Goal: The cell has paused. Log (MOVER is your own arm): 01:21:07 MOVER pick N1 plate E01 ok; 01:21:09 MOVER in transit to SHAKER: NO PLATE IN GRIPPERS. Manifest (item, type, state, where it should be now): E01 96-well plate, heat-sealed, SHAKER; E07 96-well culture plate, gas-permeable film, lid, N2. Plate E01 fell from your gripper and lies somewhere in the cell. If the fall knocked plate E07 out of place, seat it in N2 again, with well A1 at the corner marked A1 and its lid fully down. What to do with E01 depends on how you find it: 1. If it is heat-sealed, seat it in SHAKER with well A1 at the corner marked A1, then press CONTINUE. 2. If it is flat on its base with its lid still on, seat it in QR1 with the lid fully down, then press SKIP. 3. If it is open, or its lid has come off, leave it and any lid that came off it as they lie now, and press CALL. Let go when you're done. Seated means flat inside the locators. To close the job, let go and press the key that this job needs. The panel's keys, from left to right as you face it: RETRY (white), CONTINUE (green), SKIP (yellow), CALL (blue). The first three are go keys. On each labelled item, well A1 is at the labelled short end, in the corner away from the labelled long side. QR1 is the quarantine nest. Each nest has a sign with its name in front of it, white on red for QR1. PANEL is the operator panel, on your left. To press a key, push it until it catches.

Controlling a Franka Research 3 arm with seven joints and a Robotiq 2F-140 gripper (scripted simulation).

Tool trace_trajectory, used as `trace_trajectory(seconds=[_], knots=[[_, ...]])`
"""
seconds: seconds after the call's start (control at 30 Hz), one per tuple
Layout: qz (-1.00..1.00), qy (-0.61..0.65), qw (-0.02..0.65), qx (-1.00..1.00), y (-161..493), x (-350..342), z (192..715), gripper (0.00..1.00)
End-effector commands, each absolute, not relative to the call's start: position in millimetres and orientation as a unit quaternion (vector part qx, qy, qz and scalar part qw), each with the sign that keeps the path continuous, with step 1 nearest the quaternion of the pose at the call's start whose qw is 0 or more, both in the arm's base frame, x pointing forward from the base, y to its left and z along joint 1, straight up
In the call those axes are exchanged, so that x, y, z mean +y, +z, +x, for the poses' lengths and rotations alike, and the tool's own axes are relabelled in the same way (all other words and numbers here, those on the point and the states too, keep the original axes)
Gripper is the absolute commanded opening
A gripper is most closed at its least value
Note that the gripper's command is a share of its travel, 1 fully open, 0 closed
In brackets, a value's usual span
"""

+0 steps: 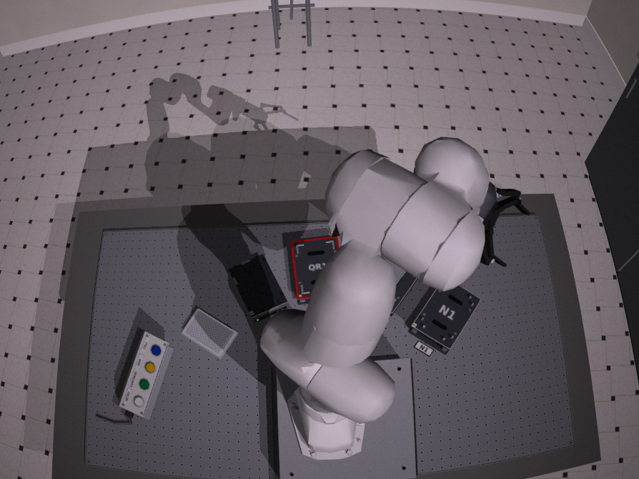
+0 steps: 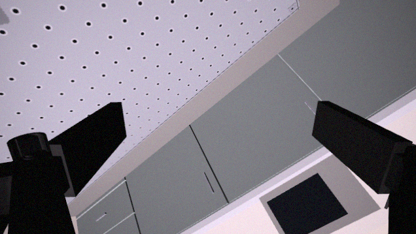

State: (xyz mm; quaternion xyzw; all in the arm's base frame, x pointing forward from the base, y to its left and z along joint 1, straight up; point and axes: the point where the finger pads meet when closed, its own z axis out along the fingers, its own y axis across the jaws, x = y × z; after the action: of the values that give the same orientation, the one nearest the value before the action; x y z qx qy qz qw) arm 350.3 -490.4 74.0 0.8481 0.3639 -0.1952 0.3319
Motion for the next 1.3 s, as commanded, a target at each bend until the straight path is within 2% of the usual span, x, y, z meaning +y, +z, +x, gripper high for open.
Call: trace_trajectory(seconds=[0.0, 0.5, 1.27], knots=[[0.849, -0.193, 0.333, 0.361, 73.0, -489.6, 350.6, 1.00], [0.849, -0.193, 0.333, 0.361, 85.9, -489.6, 350.7, 1.00], [0.849, -0.193, 0.333, 0.361, 144.6, -489.7, 351.0, 1.00]])
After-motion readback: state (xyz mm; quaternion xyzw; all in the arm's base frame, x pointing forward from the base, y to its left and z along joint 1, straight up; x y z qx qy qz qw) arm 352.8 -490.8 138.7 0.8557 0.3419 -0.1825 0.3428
